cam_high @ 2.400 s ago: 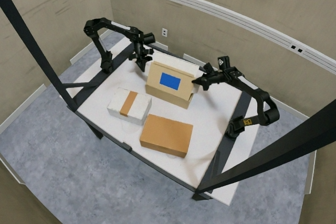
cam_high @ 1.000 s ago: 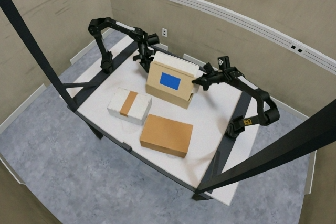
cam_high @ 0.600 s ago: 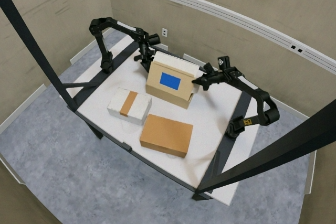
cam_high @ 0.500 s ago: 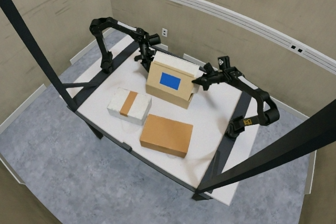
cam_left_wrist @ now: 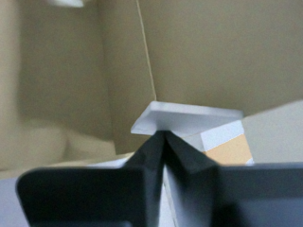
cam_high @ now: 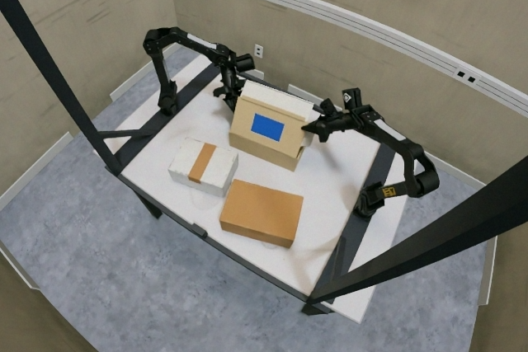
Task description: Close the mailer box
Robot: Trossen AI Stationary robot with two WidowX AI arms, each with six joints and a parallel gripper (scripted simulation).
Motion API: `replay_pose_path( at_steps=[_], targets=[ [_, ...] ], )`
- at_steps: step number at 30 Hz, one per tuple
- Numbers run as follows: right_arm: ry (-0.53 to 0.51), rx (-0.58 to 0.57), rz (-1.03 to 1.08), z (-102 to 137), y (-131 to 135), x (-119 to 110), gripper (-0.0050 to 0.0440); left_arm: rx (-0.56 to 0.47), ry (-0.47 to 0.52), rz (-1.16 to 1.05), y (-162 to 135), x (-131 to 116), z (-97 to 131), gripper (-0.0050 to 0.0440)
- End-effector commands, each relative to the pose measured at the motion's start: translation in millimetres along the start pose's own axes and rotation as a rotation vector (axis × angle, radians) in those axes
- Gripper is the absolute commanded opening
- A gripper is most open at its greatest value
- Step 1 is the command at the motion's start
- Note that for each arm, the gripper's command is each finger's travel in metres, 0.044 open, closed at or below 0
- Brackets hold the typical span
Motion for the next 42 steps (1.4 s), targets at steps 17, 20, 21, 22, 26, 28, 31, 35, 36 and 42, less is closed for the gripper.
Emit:
replay_pose_path(
  at_steps=[17,20,21,22,26,28,31,35,36,42],
  targets=[
    [-0.013,0.009,0.028,1.4,6.2,4.7,-0.0050,0.014,-0.026,-0.037,-11.9,-3.8,9.5,-0.0050],
    [-0.013,0.009,0.028,1.4,6.2,4.7,-0.0050,0.012,-0.026,-0.036,-24.4,-13.9,16.0,-0.0050],
    [-0.013,0.009,0.028,1.4,6.2,4.7,-0.0050,0.012,-0.026,-0.036,-28.6,-17.5,18.2,-0.0050],
    [-0.013,0.009,0.028,1.4,6.2,4.7,-0.0050,0.012,-0.026,-0.036,-32.4,-20.6,20.2,-0.0050],
    [-0.013,0.009,0.028,1.4,6.2,4.7,-0.0050,0.012,-0.025,-0.036,-38.1,-25.4,23.2,-0.0050],
    [-0.013,0.009,0.028,1.4,6.2,4.7,-0.0050,0.012,-0.025,-0.035,-42.0,-28.6,25.2,-0.0050],
    [-0.013,0.009,0.028,1.4,6.2,4.7,-0.0050,0.011,-0.024,-0.034,-42.1,-29.1,25.2,-0.0050],
    [-0.013,0.009,0.028,1.4,6.2,4.7,-0.0050,0.016,-0.031,-0.046,-41.5,-22.9,37.6,0.0000],
    [-0.013,0.009,0.028,1.4,6.2,4.7,-0.0050,0.017,-0.031,-0.046,-41.3,-23.0,42.1,0.0000],
    [-0.013,0.009,0.028,1.4,6.2,4.7,-0.0050,0.016,-0.025,-0.037,-38.7,-24.5,64.7,0.0000]
  ],
)
Point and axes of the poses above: on each arm, the point midway between the two fingers, 35 mm back from their tips, its own z axis back along the fingers, its own y axis across the jaws, x = y × z, the point moved 7 cm from there along z, back along the fingers, and after that the axes turned 12 degrees about -z, right-handed, at the moved point
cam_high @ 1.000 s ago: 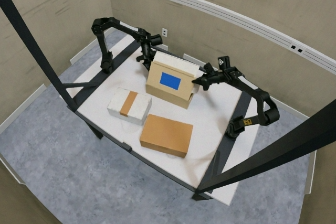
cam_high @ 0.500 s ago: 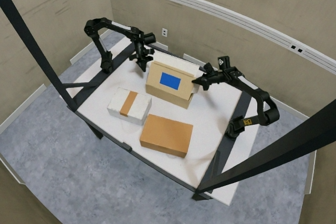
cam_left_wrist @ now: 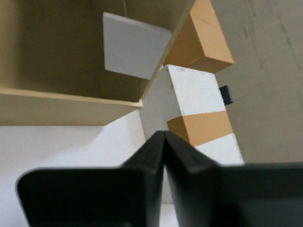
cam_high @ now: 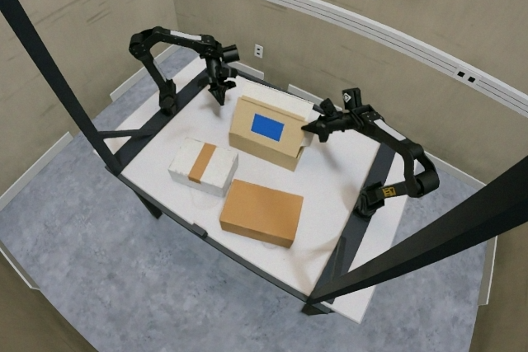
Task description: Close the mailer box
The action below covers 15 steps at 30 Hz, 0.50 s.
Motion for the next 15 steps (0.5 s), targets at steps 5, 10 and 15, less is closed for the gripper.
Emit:
replay_pose_path(
  at_steps=[5,10,15],
  targets=[
    [-0.013,0.008,0.026,1.5,6.0,4.4,-0.0050,-0.006,-0.016,-0.027,-3.5,6.4,28.9,0.0048],
    [-0.013,0.008,0.026,1.5,6.0,4.4,-0.0050,-0.043,-0.121,-0.040,-19.8,15.0,28.4,0.0120],
    [-0.013,0.008,0.026,1.5,6.0,4.4,-0.0050,0.005,-0.137,-0.044,-27.8,16.4,25.4,0.0120]
  ],
)
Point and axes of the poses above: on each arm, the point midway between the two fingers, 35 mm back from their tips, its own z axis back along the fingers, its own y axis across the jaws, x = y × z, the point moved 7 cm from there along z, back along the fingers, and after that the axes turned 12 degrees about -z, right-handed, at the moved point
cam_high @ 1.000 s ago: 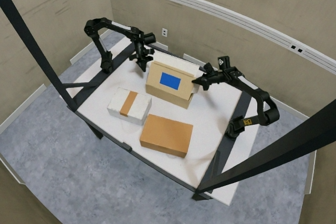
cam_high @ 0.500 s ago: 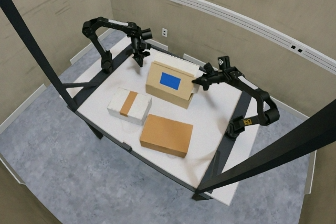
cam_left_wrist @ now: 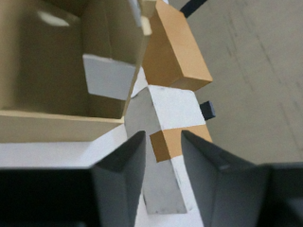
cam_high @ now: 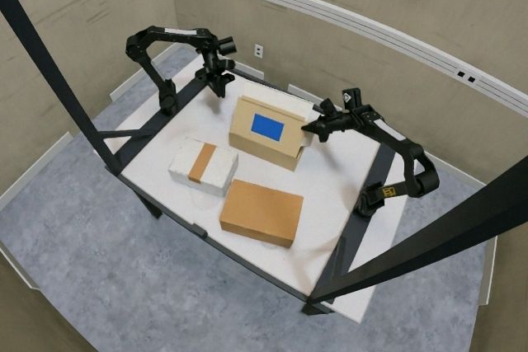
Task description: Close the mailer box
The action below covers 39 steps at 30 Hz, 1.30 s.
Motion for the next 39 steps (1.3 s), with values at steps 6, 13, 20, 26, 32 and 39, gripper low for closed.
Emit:
replay_pose_path(
  at_steps=[6,13,20,26,32,39],
  targets=[
    [-0.013,0.008,0.026,1.5,6.0,4.4,-0.0050,0.134,-0.048,-0.039,-17.6,7.9,-3.4,0.0120],
    [-0.013,0.008,0.026,1.5,6.0,4.4,-0.0050,0.319,-0.091,-0.056,-25.6,14.8,-8.5,0.0120],
    [-0.013,0.008,0.026,1.5,6.0,4.4,-0.0050,0.418,-0.143,-0.068,-33.5,21.6,-14.3,0.0120],
    [-0.013,0.008,0.026,1.5,6.0,4.4,-0.0050,0.440,-0.152,-0.063,-24.8,26.3,-36.1,0.0120],
    [-0.013,0.008,0.026,1.5,6.0,4.4,-0.0050,0.440,-0.152,-0.063,-15.8,29.7,-55.4,0.0120],
    [-0.013,0.008,0.026,1.5,6.0,4.4,-0.0050,0.440,-0.174,-0.079,-17.1,44.5,-57.2,0.0120]
  ],
)
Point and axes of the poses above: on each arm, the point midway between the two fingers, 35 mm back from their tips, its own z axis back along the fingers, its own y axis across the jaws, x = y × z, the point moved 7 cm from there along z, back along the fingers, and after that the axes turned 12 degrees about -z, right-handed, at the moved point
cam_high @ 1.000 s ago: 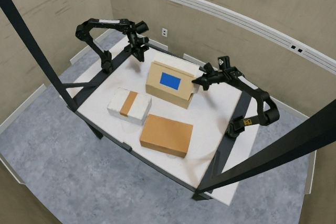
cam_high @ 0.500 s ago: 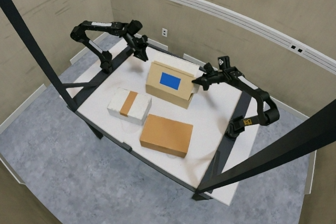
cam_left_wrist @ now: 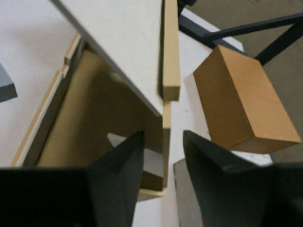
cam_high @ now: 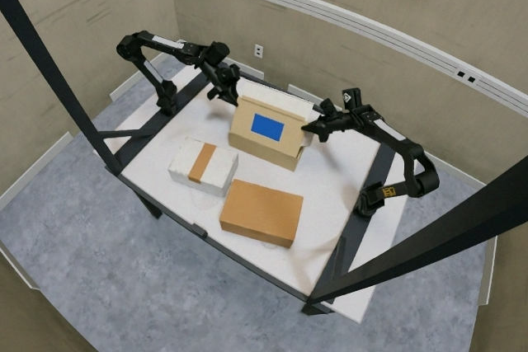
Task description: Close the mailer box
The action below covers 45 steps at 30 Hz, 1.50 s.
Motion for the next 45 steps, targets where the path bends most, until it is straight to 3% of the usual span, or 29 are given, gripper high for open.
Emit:
replay_pose_path(
  at_steps=[1,2,6,8,19,20,24,33,40,45],
  targets=[
    [-0.013,0.008,0.026,1.5,6.0,4.4,-0.0050,0.002,-0.044,-0.018,-3.2,16.2,0.0,0.0120],
    [-0.013,0.008,0.026,1.5,6.0,4.4,-0.0050,0.002,-0.044,-0.018,-3.2,16.2,0.0,0.0120],
    [-0.013,0.008,0.026,1.5,6.0,4.4,-0.0050,0.003,-0.037,-0.017,-2.7,11.8,0.6,0.0024],
    [-0.013,0.008,0.026,1.5,6.0,4.4,-0.0050,0.002,-0.037,-0.017,-2.6,11.6,0.9,0.0000],
    [-0.013,0.008,0.026,1.5,6.0,4.4,-0.0050,0.001,-0.045,-0.020,-3.3,11.7,4.2,0.0000],
    [-0.013,0.008,0.026,1.5,6.0,4.4,0.0024,0.001,-0.037,-0.018,-2.7,10.8,2.1,-0.0001],
    [-0.015,0.010,0.031,3.2,6.7,4.6,0.0120,0.001,-0.037,-0.018,-2.7,10.8,2.1,-0.0003],
    [-0.026,0.010,0.045,20.8,9.0,8.3,0.0132,0.001,-0.037,-0.018,-2.7,10.8,2.1,-0.0013],
    [-0.023,0.006,0.046,50.0,7.7,7.3,0.0300,0.001,-0.037,-0.018,-2.7,10.8,2.1,-0.0050],
    [-0.013,0.002,0.030,64.1,2.6,5.3,0.0300,0.001,-0.037,-0.018,-2.7,10.8,2.1,-0.0050]
  ],
)
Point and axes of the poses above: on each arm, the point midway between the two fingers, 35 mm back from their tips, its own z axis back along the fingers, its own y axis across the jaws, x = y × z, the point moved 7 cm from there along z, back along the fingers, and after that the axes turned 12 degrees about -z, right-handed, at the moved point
